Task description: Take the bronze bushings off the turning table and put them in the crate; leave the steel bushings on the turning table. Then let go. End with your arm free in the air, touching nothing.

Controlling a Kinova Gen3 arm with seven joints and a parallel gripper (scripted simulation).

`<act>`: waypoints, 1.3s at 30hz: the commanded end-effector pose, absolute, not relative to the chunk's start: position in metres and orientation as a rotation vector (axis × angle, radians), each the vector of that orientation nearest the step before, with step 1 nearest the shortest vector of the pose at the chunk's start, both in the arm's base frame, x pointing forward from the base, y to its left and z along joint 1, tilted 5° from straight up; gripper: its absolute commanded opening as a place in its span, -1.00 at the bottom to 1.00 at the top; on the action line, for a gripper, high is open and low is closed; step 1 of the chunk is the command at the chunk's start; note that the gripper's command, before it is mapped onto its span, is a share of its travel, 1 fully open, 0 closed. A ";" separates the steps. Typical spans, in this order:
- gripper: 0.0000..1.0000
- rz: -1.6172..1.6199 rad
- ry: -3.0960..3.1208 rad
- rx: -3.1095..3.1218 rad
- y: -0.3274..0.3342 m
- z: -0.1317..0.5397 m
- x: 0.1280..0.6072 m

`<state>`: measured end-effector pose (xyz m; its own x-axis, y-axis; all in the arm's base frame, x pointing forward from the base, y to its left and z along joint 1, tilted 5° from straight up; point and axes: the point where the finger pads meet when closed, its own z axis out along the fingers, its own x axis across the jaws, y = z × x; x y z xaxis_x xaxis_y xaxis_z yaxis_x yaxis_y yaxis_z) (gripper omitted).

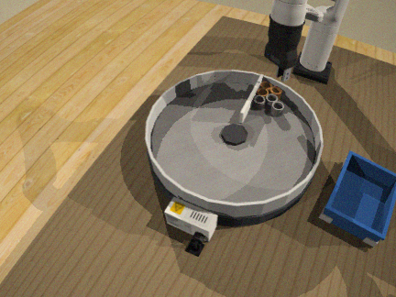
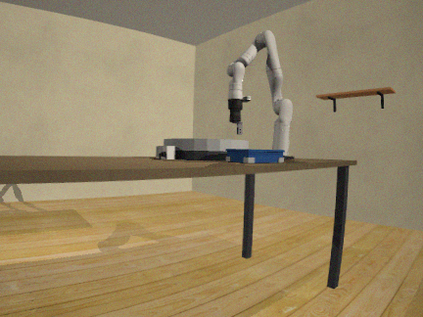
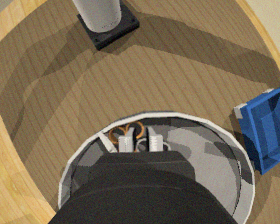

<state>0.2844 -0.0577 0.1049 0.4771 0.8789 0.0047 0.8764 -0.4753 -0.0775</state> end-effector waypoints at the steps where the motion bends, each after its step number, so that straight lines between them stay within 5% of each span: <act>1: -0.21 0.053 -1.572 -2.641 -0.058 0.105 0.285; 39: -0.21 0.055 -1.570 -2.641 -0.057 0.091 0.284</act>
<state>0.2868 -0.0584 0.0947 0.4784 0.8781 0.0073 0.8764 -0.4770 -0.0661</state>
